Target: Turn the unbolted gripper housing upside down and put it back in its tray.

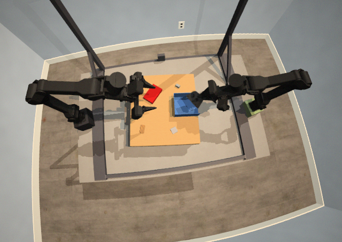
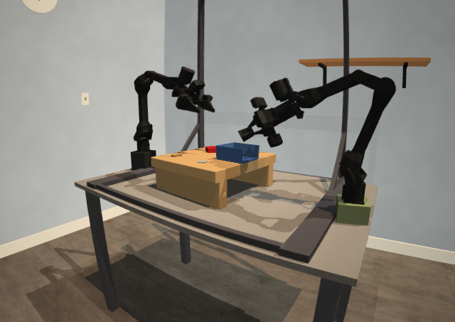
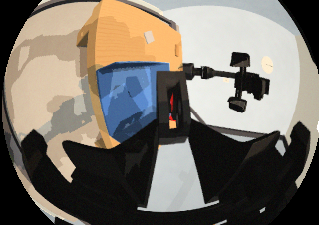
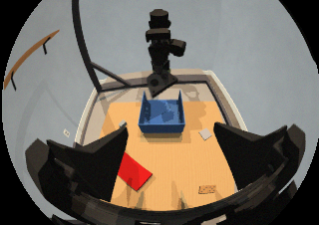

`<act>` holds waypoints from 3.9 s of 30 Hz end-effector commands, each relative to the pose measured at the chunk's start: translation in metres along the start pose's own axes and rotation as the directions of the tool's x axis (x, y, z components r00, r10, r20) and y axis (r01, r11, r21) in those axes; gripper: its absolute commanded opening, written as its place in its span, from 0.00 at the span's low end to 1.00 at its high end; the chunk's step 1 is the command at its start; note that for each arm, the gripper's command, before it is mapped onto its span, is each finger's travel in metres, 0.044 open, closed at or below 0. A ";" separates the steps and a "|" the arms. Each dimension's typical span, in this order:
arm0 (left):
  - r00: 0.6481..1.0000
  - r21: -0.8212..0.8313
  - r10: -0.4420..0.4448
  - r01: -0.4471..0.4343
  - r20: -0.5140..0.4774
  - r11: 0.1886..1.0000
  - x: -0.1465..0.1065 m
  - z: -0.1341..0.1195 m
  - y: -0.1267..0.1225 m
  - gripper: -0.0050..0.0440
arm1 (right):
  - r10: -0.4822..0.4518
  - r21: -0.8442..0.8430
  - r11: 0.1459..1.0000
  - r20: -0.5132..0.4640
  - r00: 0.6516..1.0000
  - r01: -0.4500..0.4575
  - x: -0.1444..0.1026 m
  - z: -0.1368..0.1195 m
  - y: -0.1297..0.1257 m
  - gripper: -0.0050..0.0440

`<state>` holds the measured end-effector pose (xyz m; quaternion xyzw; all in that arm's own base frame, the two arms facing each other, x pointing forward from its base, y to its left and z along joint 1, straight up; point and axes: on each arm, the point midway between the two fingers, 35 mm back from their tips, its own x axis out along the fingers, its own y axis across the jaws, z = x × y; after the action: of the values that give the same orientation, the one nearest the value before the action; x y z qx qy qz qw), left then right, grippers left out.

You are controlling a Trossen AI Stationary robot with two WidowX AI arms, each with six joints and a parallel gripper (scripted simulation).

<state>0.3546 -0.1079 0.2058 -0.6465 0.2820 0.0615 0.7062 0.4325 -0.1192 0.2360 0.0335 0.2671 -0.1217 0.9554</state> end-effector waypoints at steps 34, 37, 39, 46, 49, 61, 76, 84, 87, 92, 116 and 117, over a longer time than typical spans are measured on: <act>0.939 -0.004 -0.345 0.345 -0.003 0.939 -0.006 -0.001 0.024 0.34 | 0.005 -0.003 1.000 0.024 1.000 -0.005 -0.005 0.009 0.001 1.00; 0.930 -0.004 -0.369 0.369 -0.003 0.930 -0.006 -0.001 0.027 0.34 | 0.005 -0.003 1.000 0.024 1.000 -0.005 -0.005 0.009 0.001 1.00; 0.924 -0.004 -0.383 0.383 -0.003 0.924 -0.005 -0.001 0.029 0.34 | 0.005 -0.003 1.000 0.024 1.000 -0.005 -0.005 0.009 0.001 1.00; 0.916 -0.004 -0.401 0.401 -0.003 0.916 -0.005 -0.001 0.031 0.34 | 0.005 -0.003 1.000 0.024 1.000 -0.005 -0.005 0.009 0.001 1.00; 0.916 -0.004 -0.401 0.401 -0.003 0.916 -0.005 -0.001 0.032 0.34 | 0.005 -0.003 1.000 0.024 1.000 -0.005 -0.005 0.009 0.001 1.00; 0.916 -0.004 -0.401 0.401 -0.003 0.916 0.001 -0.001 0.038 0.34 | 0.005 -0.003 1.000 0.024 1.000 -0.005 -0.005 0.009 0.001 1.00; 0.916 -0.004 -0.401 0.401 -0.003 0.916 0.007 0.000 0.045 0.34 | 0.005 -0.003 1.000 0.024 1.000 -0.005 -0.005 0.009 0.001 1.00; 0.916 -0.004 -0.401 0.401 -0.003 0.916 0.010 0.000 0.049 0.34 | 0.005 -0.003 1.000 0.024 1.000 -0.005 -0.005 0.009 0.001 1.00; 0.916 -0.004 -0.401 0.401 -0.003 0.916 0.011 0.000 0.051 0.34 | 0.005 -0.003 1.000 0.024 1.000 -0.005 -0.005 0.009 0.001 1.00; 0.916 -0.004 -0.401 0.401 -0.003 0.916 0.013 0.000 0.054 0.34 | 0.005 -0.003 1.000 0.024 1.000 -0.005 -0.005 0.009 0.001 1.00; 0.916 -0.004 -0.401 0.400 -0.003 0.916 0.020 0.000 0.067 0.34 | 0.005 -0.003 1.000 0.024 1.000 -0.005 -0.005 0.009 0.001 1.00; 0.916 -0.004 -0.400 0.400 -0.003 0.916 0.020 0.000 0.068 0.34 | 0.005 -0.003 1.000 0.024 1.000 -0.005 -0.005 0.009 0.001 1.00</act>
<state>0.3397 -0.1023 0.1326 -0.6899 0.1493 -0.0772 0.7041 0.4325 -0.1192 0.2360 0.0335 0.2671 -0.1217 0.9554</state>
